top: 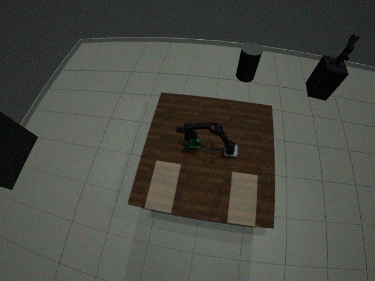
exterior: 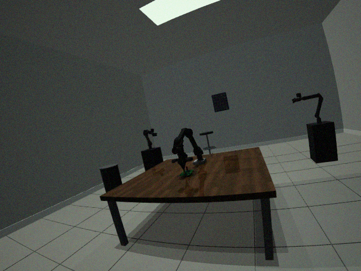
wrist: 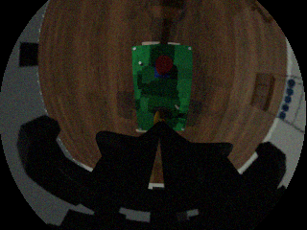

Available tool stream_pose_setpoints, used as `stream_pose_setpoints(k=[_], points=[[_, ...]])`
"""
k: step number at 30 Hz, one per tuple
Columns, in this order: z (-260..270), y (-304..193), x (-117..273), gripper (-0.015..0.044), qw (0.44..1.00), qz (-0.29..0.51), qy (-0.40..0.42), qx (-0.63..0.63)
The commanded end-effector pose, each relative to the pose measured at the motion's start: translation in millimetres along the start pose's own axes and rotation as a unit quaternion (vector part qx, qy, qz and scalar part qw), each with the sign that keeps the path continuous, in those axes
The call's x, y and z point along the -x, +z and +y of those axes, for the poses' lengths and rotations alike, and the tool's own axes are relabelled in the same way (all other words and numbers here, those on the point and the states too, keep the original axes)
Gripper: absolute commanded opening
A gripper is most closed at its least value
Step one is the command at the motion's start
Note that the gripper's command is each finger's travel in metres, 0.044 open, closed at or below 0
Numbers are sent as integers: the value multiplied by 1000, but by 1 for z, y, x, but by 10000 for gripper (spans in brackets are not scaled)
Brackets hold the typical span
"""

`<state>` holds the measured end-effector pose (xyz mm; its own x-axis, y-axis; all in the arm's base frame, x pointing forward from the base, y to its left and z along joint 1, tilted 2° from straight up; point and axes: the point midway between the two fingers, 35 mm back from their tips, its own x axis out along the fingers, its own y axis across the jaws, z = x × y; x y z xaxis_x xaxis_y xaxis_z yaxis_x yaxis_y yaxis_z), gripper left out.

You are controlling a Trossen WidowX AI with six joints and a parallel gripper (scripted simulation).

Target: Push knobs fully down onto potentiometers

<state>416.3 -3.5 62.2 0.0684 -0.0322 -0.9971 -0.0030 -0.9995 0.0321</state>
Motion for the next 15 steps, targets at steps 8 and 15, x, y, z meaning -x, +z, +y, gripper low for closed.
stream_pose_setpoints(k=[8,15], points=[[1,-4,-12,0,1000,-15,2,2],[1,-4,-1,0,1000,-15,2,2]])
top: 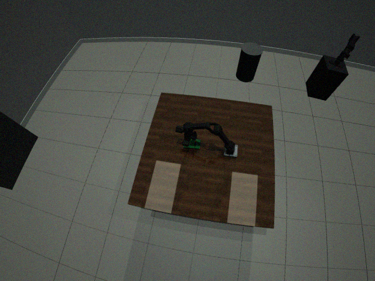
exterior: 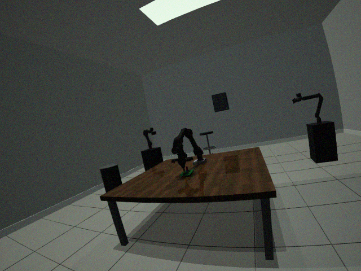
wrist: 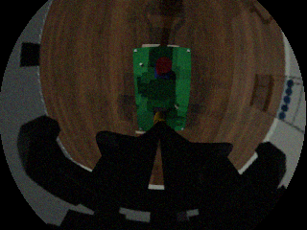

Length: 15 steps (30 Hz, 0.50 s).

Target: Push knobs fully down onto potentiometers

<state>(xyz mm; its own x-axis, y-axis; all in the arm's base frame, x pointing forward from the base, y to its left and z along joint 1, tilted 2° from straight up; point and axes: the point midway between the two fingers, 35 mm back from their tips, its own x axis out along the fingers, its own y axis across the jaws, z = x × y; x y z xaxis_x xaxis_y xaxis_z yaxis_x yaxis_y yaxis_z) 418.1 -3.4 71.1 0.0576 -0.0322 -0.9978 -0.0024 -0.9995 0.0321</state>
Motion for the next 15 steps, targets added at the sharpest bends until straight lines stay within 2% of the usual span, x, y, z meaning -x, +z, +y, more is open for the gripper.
stream_pose_setpoints(k=[1,15], points=[[1,-2,-8,0,1000,-10,2,2],[1,-2,14,0,1000,-10,2,3]])
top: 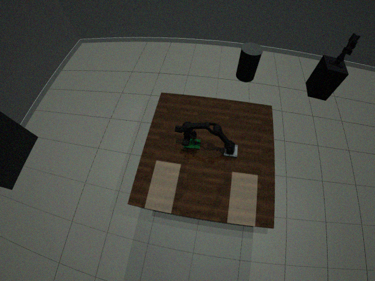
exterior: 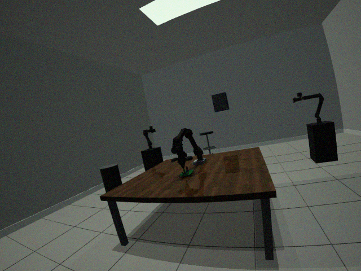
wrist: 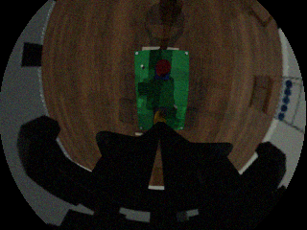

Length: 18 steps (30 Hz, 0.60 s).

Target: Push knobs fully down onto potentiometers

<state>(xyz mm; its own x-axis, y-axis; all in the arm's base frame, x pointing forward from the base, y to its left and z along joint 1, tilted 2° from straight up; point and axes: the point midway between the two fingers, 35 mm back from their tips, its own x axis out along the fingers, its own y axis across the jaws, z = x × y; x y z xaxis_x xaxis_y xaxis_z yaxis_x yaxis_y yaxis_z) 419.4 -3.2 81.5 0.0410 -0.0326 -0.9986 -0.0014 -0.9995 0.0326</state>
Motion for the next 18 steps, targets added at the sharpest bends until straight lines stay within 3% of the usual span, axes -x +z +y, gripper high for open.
stream_pose_setpoints(k=[1,4,13,18], points=[[0,0,5,0,1000,-2,1,2],[0,0,10,0,1000,-2,1,2],[0,2,5,236,1000,-2,0,0],[0,46,24,367,1000,-4,-1,2]])
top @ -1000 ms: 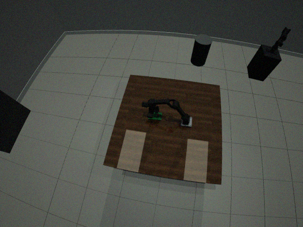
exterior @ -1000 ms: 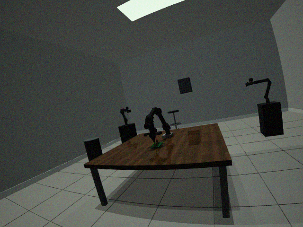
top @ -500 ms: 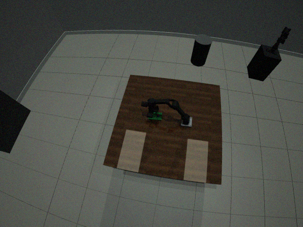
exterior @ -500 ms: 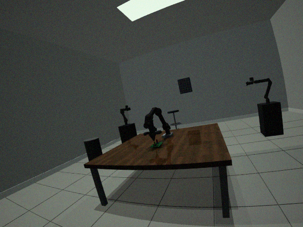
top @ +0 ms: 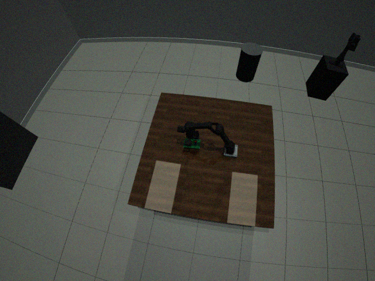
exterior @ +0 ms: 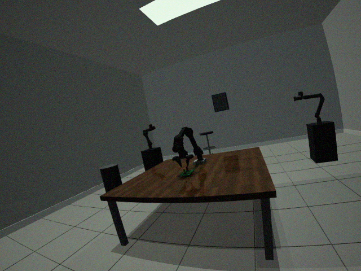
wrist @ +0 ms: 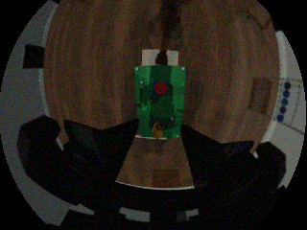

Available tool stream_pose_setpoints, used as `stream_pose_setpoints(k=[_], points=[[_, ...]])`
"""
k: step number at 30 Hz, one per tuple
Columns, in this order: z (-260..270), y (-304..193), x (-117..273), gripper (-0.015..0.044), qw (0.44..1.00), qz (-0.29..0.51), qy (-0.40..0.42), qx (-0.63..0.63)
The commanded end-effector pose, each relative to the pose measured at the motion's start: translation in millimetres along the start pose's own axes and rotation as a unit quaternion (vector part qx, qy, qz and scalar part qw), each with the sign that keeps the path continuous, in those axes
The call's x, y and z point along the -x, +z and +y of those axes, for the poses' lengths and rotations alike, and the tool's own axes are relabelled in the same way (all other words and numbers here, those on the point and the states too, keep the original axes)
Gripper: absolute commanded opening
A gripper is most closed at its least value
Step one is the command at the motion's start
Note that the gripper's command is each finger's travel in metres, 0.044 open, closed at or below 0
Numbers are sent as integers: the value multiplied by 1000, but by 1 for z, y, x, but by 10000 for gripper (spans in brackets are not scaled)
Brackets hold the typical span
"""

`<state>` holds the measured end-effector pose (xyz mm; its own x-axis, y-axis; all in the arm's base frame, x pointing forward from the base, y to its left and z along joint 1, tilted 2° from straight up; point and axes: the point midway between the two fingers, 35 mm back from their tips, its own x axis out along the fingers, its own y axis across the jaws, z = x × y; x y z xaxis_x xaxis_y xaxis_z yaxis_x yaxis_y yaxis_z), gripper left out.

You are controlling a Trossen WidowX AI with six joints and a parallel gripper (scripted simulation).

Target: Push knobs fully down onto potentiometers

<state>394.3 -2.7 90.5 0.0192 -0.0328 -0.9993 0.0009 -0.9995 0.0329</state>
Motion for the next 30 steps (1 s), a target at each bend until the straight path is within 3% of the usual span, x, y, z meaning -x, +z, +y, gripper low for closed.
stream_pose_setpoints(k=[1,3,12,30], points=[[0,33,17,394,1000,7,-1,1],[-1,56,21,440,1000,6,-2,2],[-2,153,19,440,1000,1,-4,6],[-2,155,19,440,1000,1,-4,6]])
